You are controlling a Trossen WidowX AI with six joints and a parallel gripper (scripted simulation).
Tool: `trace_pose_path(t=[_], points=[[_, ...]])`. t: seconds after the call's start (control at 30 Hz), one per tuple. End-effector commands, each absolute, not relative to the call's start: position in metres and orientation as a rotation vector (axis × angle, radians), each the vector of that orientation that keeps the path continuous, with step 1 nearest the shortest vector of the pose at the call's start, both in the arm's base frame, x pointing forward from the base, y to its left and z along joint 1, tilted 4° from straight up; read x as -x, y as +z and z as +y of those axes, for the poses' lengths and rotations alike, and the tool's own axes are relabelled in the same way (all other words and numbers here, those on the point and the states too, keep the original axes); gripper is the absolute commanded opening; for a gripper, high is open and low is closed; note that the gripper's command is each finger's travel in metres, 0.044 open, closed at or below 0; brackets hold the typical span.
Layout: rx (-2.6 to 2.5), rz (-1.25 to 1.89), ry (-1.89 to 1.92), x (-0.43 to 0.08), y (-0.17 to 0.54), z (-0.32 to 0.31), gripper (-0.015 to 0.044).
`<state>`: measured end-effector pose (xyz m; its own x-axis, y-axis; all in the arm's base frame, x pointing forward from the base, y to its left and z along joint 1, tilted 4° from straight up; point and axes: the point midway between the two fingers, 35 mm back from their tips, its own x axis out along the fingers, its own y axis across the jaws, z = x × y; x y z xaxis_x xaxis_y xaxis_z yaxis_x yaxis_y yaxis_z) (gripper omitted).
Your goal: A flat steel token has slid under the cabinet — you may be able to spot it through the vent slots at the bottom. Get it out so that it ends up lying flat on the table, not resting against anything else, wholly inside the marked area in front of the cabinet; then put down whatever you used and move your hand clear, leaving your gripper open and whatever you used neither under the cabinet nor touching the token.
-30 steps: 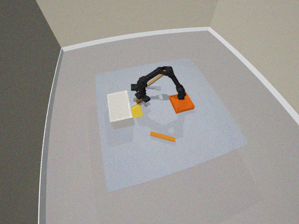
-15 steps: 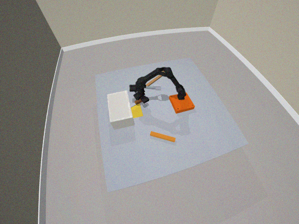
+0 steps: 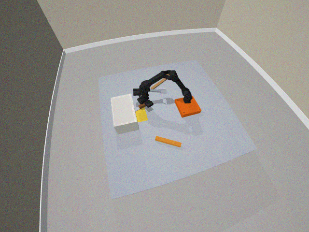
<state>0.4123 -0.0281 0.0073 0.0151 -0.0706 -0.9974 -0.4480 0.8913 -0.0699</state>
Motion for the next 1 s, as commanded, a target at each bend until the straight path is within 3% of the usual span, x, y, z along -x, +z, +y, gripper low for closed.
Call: trace_pose_path(t=[0.0,0.97], points=[[0.424,1.538,0.314,-0.41,0.006,-0.019,0.0],[0.423,1.539,0.314,-0.398,0.006,-0.012,0.0]])
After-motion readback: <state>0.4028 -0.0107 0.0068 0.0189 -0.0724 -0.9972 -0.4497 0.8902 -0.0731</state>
